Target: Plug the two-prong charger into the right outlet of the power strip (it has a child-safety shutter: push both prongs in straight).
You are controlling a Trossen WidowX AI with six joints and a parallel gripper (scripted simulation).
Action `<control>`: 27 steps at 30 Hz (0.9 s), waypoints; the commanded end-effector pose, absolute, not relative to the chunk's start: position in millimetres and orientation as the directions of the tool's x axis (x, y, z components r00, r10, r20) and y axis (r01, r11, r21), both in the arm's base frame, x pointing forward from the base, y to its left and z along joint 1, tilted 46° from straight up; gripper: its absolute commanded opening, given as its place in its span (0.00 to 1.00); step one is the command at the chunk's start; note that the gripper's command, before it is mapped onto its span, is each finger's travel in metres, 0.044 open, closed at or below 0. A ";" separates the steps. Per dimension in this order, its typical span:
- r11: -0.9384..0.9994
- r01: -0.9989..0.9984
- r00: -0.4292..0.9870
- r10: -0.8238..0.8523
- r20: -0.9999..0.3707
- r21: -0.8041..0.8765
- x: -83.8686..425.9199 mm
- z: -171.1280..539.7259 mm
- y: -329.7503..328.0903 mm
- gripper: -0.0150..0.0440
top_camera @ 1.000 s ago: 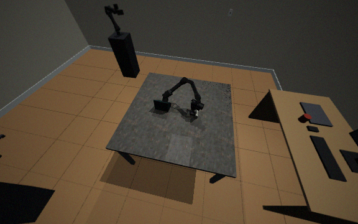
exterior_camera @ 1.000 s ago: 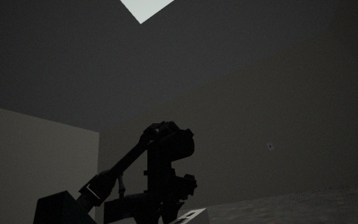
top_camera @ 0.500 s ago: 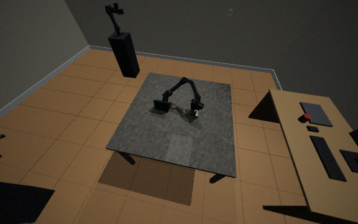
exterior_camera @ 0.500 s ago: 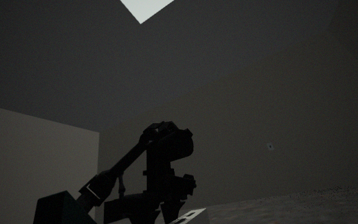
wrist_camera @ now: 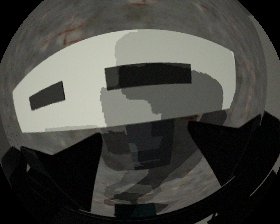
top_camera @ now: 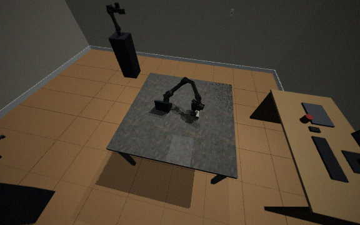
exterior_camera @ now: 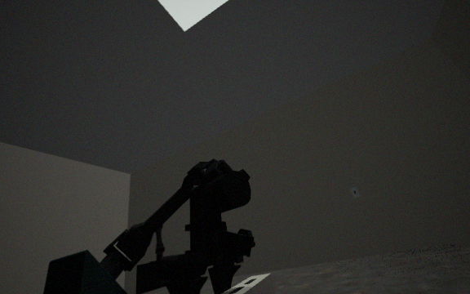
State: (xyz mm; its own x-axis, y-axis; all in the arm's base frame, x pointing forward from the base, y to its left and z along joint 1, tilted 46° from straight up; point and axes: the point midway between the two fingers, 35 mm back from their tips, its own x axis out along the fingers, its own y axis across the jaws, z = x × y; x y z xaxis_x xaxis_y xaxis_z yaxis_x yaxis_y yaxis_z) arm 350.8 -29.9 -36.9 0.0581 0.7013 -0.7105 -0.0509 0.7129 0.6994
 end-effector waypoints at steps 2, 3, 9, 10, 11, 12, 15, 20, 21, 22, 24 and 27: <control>0.711 -0.055 0.061 0.704 -0.708 0.701 348.0 -36.9 -29.2 1.00; 0.711 -0.055 0.061 0.703 -0.708 0.701 347.7 -36.9 -29.2 1.00; 0.711 -0.056 0.063 0.703 -0.708 0.701 345.8 -37.2 -29.0 1.00; 0.711 -0.056 0.064 0.703 -0.708 0.701 345.5 -37.2 -29.0 1.00; 0.711 -0.057 0.064 0.703 -0.708 0.701 345.2 -37.3 -29.0 1.00; 0.711 -0.057 0.064 0.703 -0.708 0.701 344.9 -37.3 -29.0 1.00; 0.711 -0.057 0.064 0.703 -0.708 0.701 344.3 -37.4 -29.0 1.00; 0.711 -0.057 0.064 0.703 -0.708 0.701 340.1 -38.2 -29.1 1.00; 0.711 -0.057 0.064 0.703 -0.708 0.701 339.0 -38.4 -29.1 1.00; 0.711 -0.057 0.064 0.703 -0.708 0.701 337.9 -38.6 -29.2 1.00; 0.711 -0.056 0.064 0.703 -0.708 0.701 335.7 -38.9 -29.2 1.00; 0.711 -0.056 0.064 0.703 -0.708 0.701 332.4 -39.5 -29.2 1.00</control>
State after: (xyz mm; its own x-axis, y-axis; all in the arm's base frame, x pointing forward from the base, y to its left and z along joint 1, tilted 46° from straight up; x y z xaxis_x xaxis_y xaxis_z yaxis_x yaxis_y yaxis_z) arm 336.8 -29.2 -39.9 0.0620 0.7034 -0.7081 -0.0525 0.7108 0.7014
